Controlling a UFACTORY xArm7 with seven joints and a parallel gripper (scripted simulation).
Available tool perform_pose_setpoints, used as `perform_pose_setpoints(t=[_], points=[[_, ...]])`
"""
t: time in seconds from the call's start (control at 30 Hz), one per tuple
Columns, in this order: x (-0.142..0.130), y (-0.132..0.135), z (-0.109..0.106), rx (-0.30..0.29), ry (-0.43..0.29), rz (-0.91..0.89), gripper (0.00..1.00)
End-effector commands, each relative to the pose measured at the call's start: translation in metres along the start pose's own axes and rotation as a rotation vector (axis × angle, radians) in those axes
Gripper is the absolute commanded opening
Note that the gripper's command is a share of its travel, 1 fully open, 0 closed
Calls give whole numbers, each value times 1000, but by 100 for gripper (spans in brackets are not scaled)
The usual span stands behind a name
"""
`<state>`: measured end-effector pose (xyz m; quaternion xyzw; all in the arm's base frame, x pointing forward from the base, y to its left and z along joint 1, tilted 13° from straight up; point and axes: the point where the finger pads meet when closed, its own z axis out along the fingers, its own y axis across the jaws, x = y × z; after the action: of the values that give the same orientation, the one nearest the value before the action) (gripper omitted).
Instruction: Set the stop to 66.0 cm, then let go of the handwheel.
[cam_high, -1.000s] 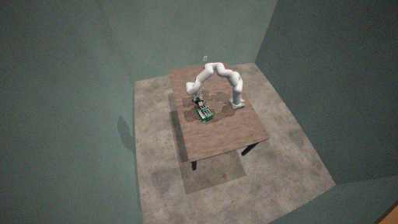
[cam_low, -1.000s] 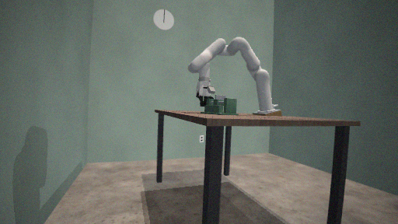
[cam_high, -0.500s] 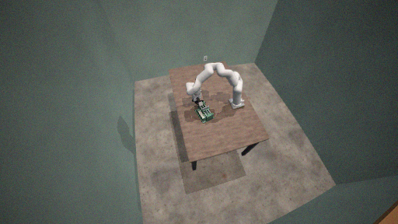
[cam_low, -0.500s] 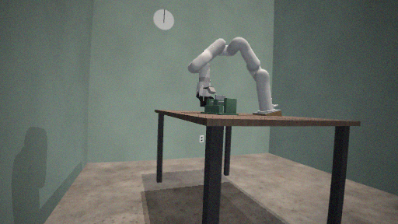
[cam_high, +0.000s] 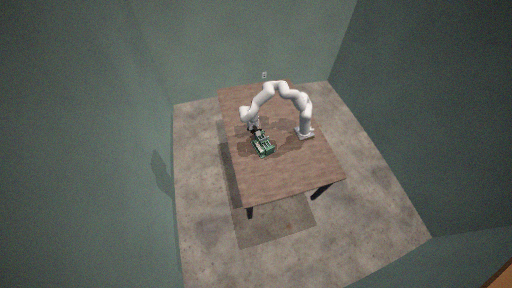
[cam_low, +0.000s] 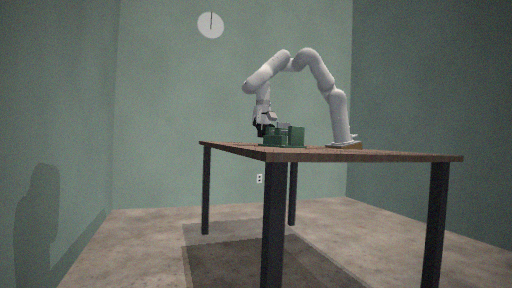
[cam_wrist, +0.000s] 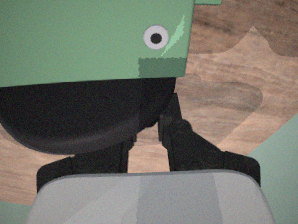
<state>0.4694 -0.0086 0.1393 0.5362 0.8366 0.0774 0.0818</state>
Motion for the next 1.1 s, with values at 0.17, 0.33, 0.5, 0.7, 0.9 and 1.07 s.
perform_pose_setpoints(t=[0.17,0.33,0.5,0.7,0.9,1.07], points=[[0,0,-1,0,-1,0,6],[0,0,-1,0,-1,0,6],[0,0,-1,0,-1,0,57],[0,0,-1,0,-1,0,57],[0,0,-1,0,-1,0,57],[0,0,-1,0,-1,0,57]])
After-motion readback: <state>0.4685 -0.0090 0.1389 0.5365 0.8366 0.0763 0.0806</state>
